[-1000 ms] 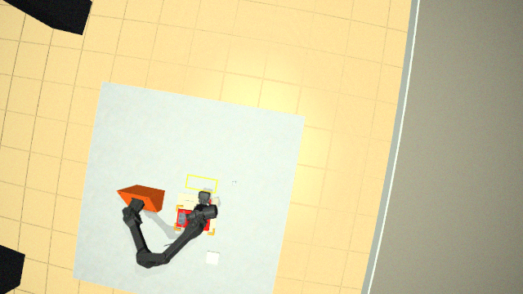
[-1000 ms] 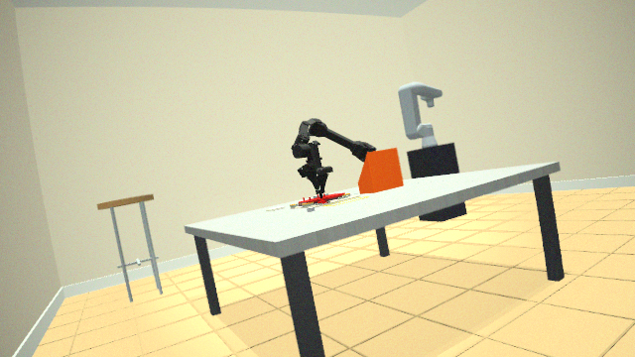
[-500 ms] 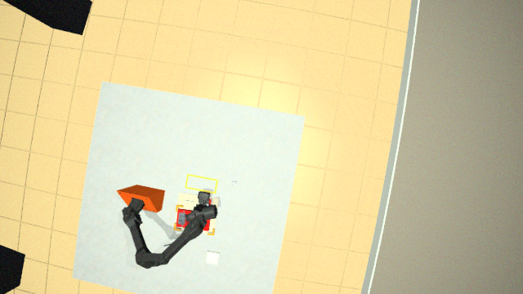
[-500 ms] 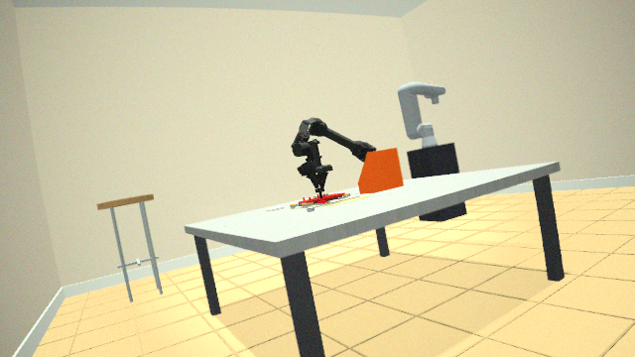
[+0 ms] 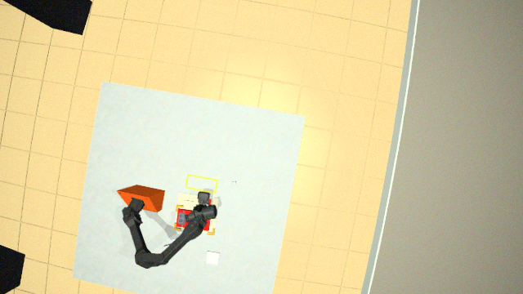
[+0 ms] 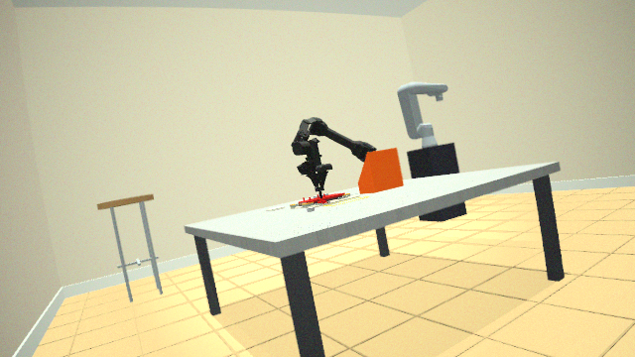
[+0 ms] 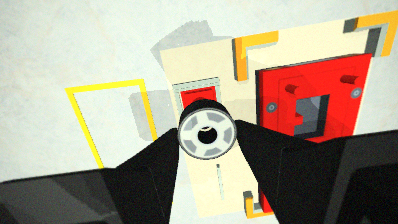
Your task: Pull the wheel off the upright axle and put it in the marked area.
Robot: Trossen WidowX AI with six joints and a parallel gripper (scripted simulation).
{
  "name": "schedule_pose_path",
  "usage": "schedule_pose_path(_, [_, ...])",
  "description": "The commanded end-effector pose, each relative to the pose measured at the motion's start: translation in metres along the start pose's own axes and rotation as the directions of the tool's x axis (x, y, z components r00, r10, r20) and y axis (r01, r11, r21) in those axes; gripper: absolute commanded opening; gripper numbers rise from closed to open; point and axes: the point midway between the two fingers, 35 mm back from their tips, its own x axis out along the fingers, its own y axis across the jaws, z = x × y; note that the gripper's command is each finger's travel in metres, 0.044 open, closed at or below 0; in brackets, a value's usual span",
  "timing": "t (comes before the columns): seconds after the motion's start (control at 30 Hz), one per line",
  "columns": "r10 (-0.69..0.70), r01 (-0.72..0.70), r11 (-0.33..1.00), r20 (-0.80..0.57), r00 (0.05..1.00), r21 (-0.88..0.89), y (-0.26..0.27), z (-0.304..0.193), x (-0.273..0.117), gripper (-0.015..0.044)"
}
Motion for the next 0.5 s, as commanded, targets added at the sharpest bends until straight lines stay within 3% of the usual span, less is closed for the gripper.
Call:
schedule_pose_path(0.0, [0.003, -0.003, 1.000, -0.001, 1.000, 0.005, 0.000, 0.000, -0.002, 0.0000])
schedule_pose_path(0.37, [0.005, -0.005, 1.000, 0.000, 1.000, 0.004, 0.000, -0.002, -0.037, 0.0000])
schedule_pose_path(0.47, [0.001, -0.001, 1.000, -0.004, 1.000, -0.006, 0.006, -0.004, -0.029, 0.0000])
